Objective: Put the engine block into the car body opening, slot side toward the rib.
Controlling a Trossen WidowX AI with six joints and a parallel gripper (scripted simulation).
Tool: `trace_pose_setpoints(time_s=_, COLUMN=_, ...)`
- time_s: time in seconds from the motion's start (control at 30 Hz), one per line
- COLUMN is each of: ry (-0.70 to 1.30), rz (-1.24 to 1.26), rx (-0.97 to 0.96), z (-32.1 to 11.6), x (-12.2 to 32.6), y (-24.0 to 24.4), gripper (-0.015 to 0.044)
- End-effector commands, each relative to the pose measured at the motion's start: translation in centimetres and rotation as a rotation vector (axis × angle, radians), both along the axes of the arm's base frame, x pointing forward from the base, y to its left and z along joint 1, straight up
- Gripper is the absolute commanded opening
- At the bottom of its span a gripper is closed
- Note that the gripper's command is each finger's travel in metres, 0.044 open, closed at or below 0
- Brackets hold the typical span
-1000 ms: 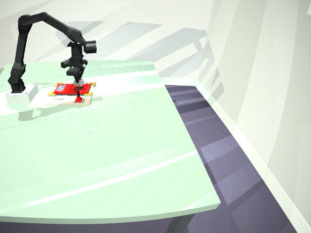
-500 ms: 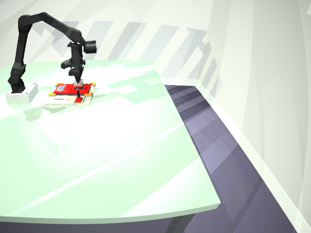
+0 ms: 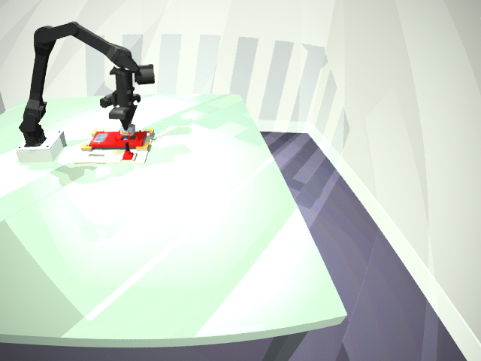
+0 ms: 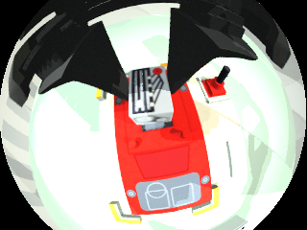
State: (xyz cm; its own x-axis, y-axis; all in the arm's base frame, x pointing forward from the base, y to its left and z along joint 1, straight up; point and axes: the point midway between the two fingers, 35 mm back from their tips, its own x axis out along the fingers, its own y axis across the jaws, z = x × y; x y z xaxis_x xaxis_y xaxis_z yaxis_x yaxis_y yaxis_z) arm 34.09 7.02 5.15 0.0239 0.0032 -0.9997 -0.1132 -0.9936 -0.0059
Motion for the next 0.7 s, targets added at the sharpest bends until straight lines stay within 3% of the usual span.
trace_pose_setpoints(time_s=0.0, ry=-0.004, rz=-0.076, rx=0.001, z=0.06, x=0.02, y=-0.03, gripper=0.0158)
trace_pose_setpoints(time_s=0.67, ry=-0.004, rz=0.221, rx=-0.006, z=0.03, x=0.03, y=-0.03, gripper=0.0158)
